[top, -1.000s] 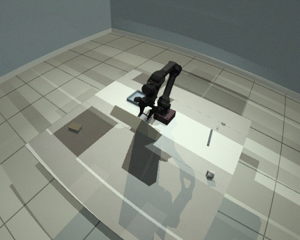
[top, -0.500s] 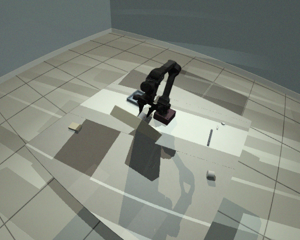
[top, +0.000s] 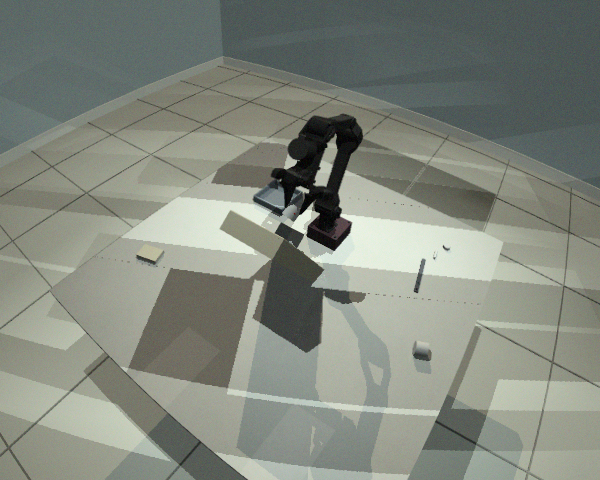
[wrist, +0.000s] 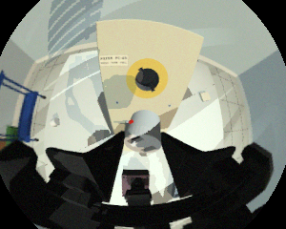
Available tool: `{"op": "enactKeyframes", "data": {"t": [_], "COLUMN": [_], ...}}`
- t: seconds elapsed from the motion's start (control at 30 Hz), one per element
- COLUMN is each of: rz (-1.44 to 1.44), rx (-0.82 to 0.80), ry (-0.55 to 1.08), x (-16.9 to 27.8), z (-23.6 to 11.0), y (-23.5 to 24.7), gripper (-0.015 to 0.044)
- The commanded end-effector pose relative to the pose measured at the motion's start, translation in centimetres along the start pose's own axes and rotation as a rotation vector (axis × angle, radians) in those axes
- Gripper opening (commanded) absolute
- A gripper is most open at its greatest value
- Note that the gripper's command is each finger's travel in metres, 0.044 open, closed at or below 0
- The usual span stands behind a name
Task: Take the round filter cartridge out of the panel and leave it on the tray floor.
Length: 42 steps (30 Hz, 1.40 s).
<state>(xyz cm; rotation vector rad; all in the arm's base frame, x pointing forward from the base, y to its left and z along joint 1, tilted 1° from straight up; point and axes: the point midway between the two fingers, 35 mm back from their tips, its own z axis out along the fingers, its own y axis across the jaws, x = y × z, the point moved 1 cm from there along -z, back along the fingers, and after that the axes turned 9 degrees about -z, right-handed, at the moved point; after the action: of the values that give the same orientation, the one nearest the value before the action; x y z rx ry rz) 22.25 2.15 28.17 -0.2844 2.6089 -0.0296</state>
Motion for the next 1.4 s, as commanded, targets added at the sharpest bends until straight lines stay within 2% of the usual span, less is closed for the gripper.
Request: {"op": "enactKeyframes", "data": {"t": [0.0,1.07,1.13,1.37], "rz": [0.004,0.000,0.020,0.195], "rx": [0.005,0.011,0.022,0.121], "ry": [-0.012,-0.009,0.003,0.022], "x": [-0.1,1.3,1.3,2.8], "z": [-1.8,-0.5,-0.5,-0.3], "y": [-0.1,-8.4,-7.9,-11.1], "gripper": [0.0000,0.0000,0.0000,0.0000]}}
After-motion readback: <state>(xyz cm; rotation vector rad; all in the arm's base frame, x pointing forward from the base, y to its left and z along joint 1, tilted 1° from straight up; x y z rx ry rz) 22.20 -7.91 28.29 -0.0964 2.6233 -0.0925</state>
